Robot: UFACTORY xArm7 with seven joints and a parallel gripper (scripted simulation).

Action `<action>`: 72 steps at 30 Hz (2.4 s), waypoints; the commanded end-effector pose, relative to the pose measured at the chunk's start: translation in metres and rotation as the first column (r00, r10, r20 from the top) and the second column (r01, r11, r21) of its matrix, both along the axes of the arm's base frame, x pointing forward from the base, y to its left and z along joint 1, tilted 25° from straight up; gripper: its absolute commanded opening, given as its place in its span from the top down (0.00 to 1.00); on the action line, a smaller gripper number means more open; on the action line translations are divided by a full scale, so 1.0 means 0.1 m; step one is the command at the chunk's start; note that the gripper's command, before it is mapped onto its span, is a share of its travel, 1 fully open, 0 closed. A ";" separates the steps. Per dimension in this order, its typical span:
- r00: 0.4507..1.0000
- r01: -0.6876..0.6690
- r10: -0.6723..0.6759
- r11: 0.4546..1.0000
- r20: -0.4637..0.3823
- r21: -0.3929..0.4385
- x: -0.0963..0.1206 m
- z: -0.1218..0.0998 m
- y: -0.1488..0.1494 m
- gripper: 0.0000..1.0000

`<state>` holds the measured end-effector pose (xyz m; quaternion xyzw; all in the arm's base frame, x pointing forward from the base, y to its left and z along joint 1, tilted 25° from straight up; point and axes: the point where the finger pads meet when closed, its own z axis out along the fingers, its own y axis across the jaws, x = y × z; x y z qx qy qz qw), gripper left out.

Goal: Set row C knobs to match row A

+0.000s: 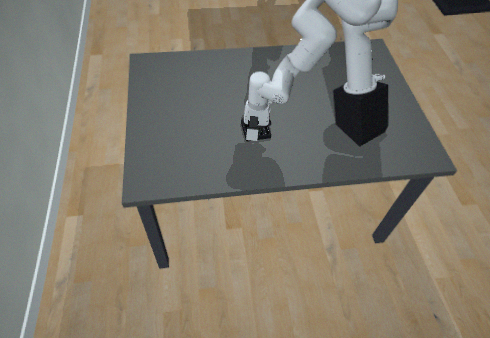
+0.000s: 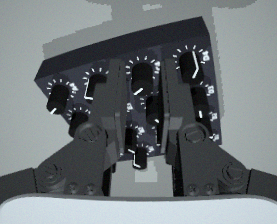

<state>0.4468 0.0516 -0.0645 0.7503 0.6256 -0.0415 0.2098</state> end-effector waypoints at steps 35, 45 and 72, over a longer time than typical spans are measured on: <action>1.000 -0.001 0.001 1.000 0.002 0.002 -0.06 0.34 0.14 0.00; 1.000 -0.001 0.001 1.000 0.002 0.002 -0.10 0.51 0.21 0.00; 1.000 -0.002 0.001 1.000 0.002 0.002 -0.29 1.37 0.56 0.00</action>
